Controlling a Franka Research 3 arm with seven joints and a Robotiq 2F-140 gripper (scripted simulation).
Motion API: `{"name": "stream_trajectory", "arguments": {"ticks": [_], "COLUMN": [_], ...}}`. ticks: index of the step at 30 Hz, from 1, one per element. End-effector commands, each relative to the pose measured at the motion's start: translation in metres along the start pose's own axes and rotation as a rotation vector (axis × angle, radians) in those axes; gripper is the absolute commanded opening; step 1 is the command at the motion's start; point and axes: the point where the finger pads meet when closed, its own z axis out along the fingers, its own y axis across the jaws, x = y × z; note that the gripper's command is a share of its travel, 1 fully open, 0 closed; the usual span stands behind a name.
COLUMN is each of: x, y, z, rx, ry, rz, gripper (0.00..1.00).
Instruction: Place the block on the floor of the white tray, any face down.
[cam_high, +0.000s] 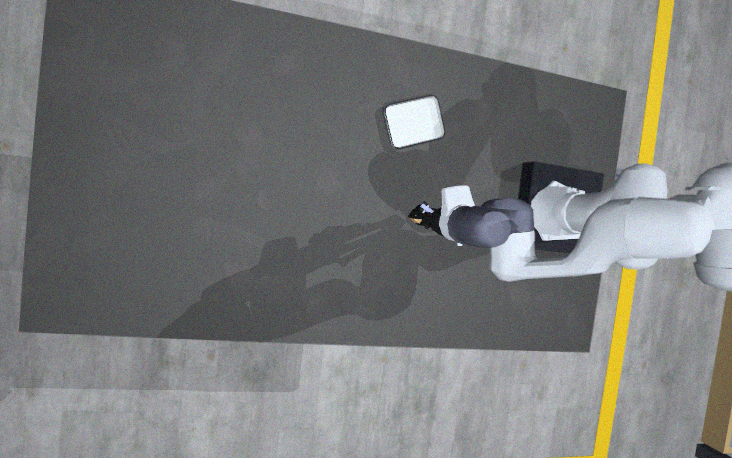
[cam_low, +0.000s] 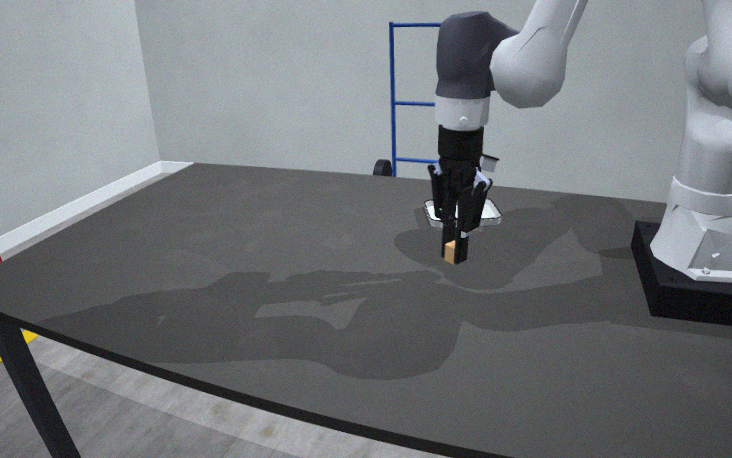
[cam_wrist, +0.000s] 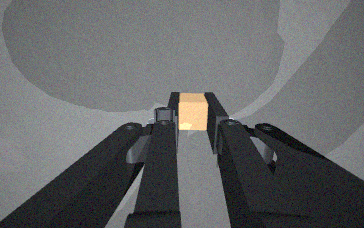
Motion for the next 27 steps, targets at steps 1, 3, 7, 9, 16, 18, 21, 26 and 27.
{"name": "stream_trajectory", "arguments": {"ticks": [1,3,7,9,16,18,21,26,27], "x": [0.004,0.004,0.004,0.004,0.003,0.003,0.003,0.003,0.003], "y": [0.004,0.004,0.004,0.004,0.004,0.004,0.004,0.004,0.004], "z": [-0.006,-0.012,-0.022,-0.026,-0.03,-0.03,-0.03,-0.03,-0.03], "rx": [-0.013,-0.013,-0.013,-0.013,-0.013,-0.013,-0.013,-0.013,-0.013], "ry": [0.009,0.009,0.009,0.009,0.009,0.009,0.009,0.009,0.009], "rz": [-0.005,-0.005,-0.005,-0.005,-0.005,-0.005,-0.005,-0.005,-0.005], "gripper": [0.1,0.1,0.1,0.1,0.1,0.1,0.1,0.1,0.1]}}
